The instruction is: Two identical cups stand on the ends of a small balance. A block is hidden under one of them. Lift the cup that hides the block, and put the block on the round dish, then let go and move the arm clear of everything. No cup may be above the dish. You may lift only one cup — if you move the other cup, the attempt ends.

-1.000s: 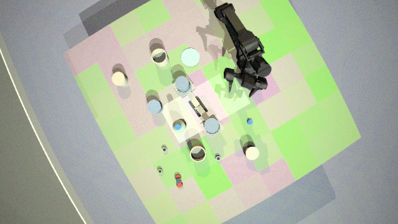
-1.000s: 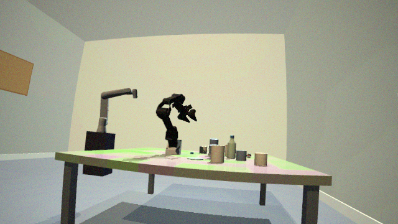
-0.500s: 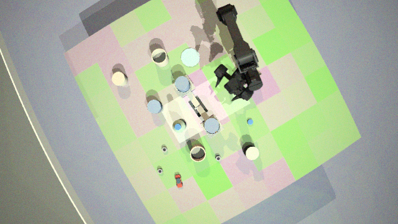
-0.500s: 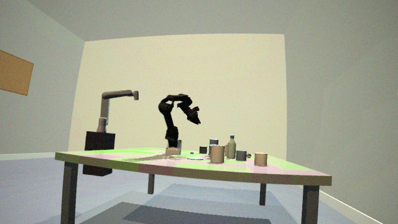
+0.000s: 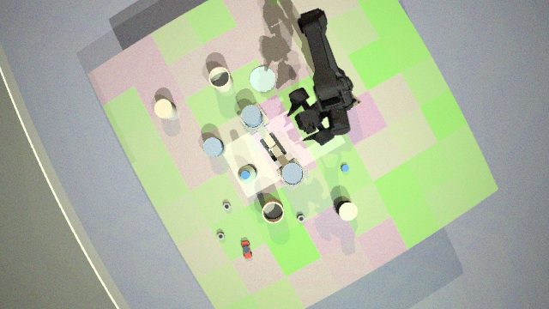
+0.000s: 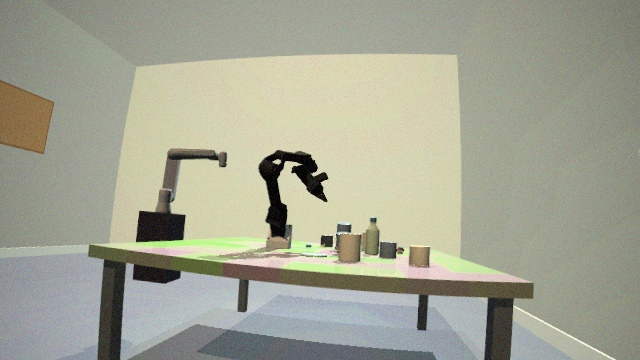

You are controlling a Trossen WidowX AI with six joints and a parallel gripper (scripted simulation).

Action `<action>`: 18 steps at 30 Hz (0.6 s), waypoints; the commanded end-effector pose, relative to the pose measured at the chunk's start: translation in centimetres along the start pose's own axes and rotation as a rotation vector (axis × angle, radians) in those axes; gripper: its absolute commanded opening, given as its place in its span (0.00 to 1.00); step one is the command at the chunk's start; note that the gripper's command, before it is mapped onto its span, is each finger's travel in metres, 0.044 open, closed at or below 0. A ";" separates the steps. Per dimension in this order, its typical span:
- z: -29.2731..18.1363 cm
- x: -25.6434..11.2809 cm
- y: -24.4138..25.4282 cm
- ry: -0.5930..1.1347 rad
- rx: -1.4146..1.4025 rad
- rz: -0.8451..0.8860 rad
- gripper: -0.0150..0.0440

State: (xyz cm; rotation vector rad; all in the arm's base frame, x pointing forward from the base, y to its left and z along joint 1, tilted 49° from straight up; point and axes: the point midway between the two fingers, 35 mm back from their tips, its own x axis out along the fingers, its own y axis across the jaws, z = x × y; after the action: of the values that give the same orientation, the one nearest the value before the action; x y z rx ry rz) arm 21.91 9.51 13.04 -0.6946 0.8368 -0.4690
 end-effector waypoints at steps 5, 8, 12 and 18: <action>1.0 2.0 -1.2 0.111 0.198 -0.046 1.00; 1.3 2.8 -1.7 0.154 0.281 -0.067 1.00; 1.7 3.9 -2.5 0.206 0.390 -0.098 1.00; 2.3 5.6 -3.9 0.278 0.558 -0.151 1.00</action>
State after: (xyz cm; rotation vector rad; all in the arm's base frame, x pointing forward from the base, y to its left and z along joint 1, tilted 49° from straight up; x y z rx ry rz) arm 26.08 4.87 14.06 -0.2430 0.8619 -0.8485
